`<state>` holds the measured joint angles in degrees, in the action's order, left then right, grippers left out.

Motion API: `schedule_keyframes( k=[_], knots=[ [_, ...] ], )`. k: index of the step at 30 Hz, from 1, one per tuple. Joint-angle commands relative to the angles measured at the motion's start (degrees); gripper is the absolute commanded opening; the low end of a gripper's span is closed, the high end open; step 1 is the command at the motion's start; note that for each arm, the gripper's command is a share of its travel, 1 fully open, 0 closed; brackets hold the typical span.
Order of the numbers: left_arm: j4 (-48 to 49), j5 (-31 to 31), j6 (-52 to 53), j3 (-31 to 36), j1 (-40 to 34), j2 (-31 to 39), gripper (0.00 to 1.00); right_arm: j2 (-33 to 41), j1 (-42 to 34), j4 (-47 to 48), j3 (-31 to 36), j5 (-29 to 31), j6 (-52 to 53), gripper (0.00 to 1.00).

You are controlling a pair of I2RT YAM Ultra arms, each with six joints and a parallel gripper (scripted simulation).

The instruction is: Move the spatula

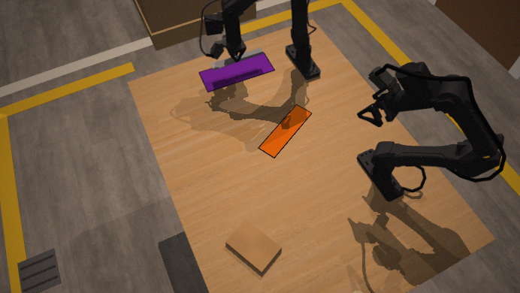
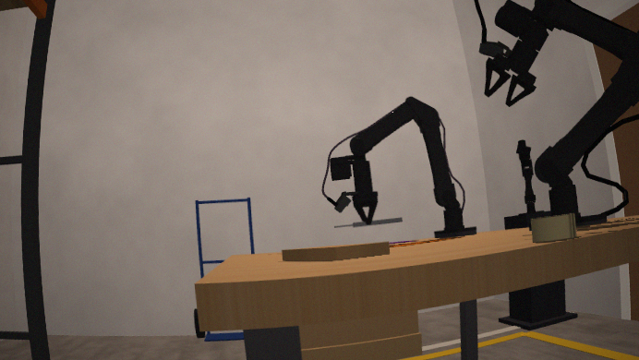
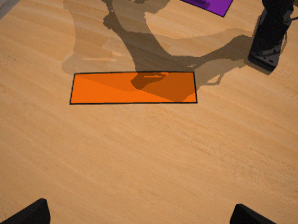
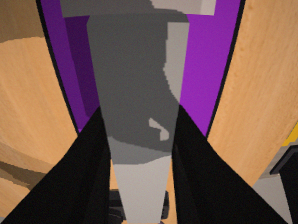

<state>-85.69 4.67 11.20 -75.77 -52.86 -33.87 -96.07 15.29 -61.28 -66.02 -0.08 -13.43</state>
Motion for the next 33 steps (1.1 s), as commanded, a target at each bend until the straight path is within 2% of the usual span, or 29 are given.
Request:
schedule_keyframes(
  k=[1, 4, 6, 14, 21, 23, 28, 33],
  knots=[
    [-3.1, 1.5, 0.7, -1.7, -0.7, -0.1, 1.0, 1.4, -0.7, 1.1, -1.1, 0.2, 2.1, 0.19],
    [-3.2, 2.2, 1.5, -1.7, 0.1, -0.1, 1.0, 2.4, -3.6, 1.7, 1.0, -0.4, 8.1, 0.19],
    [-3.2, 2.2, 1.5, -1.7, 0.1, -0.1, 1.0, 2.4, -3.6, 1.7, 1.0, -0.4, 8.1, 0.19],
    [-3.4, 3.1, 2.5, -1.8, 3.0, -0.1, 1.0, 4.6, -22.8, 4.0, 6.1, -1.2, 32.5, 0.19],
    [-3.4, 3.2, 2.6, -1.8, 6.2, -0.1, 1.0, 0.0, -43.0, 5.7, 2.0, -1.1, 50.2, 0.19],
    [-3.4, 3.2, 2.6, -1.8, 6.2, -0.1, 1.0, 0.0, -43.0, 5.7, 2.0, -1.1, 50.2, 0.19],
    [-3.4, 3.3, 2.7, -1.8, 9.0, -0.1, 1.0, -6.9, -57.4, 4.3, -4.7, -0.4, 60.3, 0.19],
    [-3.5, 3.8, 3.4, -1.8, 10.6, -0.1, 1.0, -13.3, -63.6, 3.0, -11.9, 0.3, 64.9, 0.19]
  ],
)
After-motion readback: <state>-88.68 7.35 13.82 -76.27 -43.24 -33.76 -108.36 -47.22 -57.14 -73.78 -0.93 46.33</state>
